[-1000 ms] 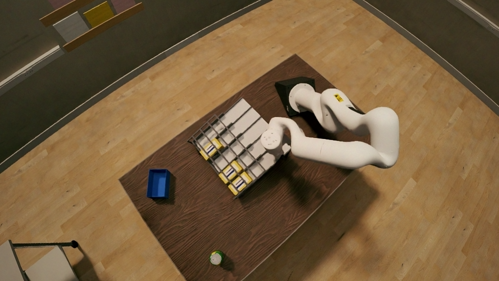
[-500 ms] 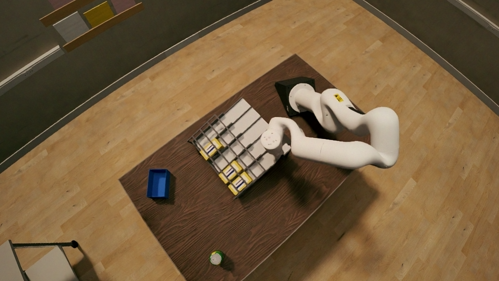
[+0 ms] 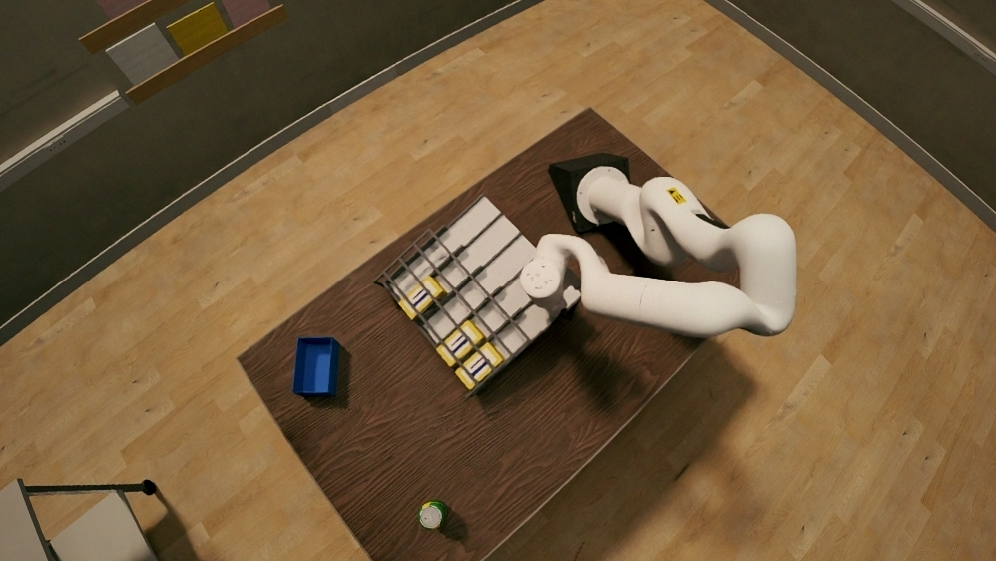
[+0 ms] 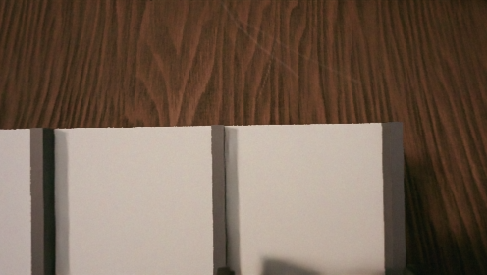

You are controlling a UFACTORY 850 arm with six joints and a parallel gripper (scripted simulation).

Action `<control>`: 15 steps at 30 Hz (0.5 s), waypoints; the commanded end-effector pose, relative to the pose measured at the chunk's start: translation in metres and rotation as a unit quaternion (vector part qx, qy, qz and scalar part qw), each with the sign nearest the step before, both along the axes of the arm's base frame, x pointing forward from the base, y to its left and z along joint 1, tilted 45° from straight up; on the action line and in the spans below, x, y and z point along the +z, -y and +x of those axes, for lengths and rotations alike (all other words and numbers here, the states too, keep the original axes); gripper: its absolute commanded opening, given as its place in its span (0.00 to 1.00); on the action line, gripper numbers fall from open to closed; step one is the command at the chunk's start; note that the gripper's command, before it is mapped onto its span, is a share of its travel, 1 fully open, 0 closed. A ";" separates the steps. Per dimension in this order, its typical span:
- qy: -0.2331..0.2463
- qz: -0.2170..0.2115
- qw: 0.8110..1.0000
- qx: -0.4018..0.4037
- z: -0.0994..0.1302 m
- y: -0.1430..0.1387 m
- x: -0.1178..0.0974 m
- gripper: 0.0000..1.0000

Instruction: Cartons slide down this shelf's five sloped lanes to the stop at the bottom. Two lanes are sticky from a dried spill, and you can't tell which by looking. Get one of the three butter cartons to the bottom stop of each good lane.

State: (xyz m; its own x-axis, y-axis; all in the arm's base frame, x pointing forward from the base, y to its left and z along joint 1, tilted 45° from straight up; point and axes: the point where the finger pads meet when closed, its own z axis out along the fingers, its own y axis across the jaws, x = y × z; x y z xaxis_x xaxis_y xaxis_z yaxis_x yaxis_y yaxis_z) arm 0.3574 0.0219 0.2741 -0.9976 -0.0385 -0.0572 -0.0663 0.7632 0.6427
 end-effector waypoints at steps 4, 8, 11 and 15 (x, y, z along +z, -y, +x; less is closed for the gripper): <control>0.001 0.000 1.000 0.000 0.000 0.000 0.000 0.84; 0.001 0.000 1.000 0.000 0.000 0.000 0.000 0.84; 0.001 0.000 1.000 0.000 0.000 0.000 0.000 0.84; 0.001 0.000 1.000 0.000 0.000 0.000 0.000 0.84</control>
State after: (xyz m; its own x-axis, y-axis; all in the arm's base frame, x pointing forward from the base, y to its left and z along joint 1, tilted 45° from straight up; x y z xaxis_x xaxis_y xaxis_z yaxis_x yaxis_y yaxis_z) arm 0.3574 0.0219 0.2741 -0.9976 -0.0385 -0.0572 -0.0663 0.7632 0.6427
